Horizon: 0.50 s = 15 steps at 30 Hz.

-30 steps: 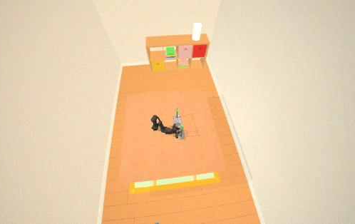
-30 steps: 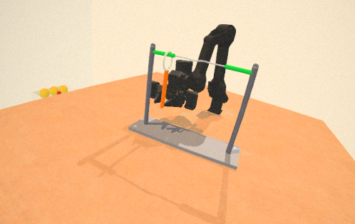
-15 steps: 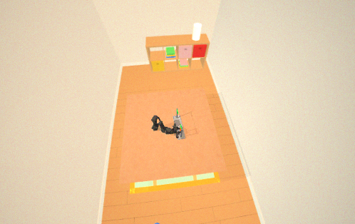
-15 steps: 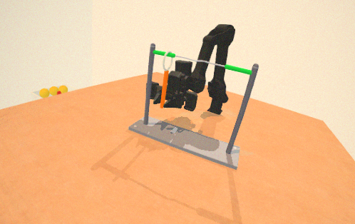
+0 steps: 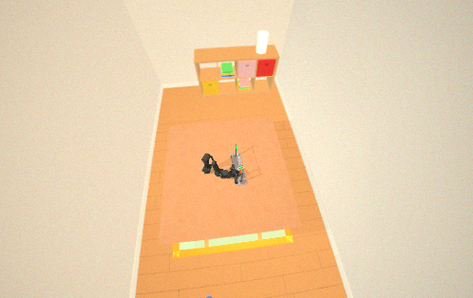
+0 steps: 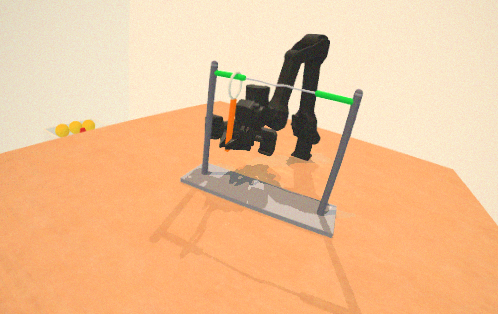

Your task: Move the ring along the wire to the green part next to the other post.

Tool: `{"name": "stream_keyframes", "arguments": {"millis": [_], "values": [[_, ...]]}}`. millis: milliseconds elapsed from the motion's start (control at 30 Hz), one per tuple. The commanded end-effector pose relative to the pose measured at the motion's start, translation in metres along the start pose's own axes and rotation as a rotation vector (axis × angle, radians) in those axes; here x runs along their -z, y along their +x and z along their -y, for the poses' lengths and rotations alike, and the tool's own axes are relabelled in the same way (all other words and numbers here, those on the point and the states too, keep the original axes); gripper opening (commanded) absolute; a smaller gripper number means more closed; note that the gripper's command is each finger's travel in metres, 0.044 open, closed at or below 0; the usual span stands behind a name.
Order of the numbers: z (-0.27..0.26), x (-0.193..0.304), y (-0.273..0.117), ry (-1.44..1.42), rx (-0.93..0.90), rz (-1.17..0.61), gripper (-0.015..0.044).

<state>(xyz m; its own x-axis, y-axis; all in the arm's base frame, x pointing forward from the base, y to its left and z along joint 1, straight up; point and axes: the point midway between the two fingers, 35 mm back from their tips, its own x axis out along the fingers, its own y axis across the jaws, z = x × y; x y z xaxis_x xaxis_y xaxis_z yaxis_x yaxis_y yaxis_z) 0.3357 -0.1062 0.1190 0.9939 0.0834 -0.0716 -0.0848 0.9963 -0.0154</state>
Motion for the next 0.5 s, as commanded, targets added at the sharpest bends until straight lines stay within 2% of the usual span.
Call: {"name": "stream_keyframes", "arguments": {"millis": [0, 133, 467], "values": [[0.0000, 0.0000, 0.0000, 0.000, 0.000, 0.000, -0.0037], [0.0000, 0.0000, 0.0000, 0.000, 0.000, 0.000, -0.0142], [0.0002, -0.0043, -0.0001, 0.001, 0.000, 0.000, -0.0150]]}}
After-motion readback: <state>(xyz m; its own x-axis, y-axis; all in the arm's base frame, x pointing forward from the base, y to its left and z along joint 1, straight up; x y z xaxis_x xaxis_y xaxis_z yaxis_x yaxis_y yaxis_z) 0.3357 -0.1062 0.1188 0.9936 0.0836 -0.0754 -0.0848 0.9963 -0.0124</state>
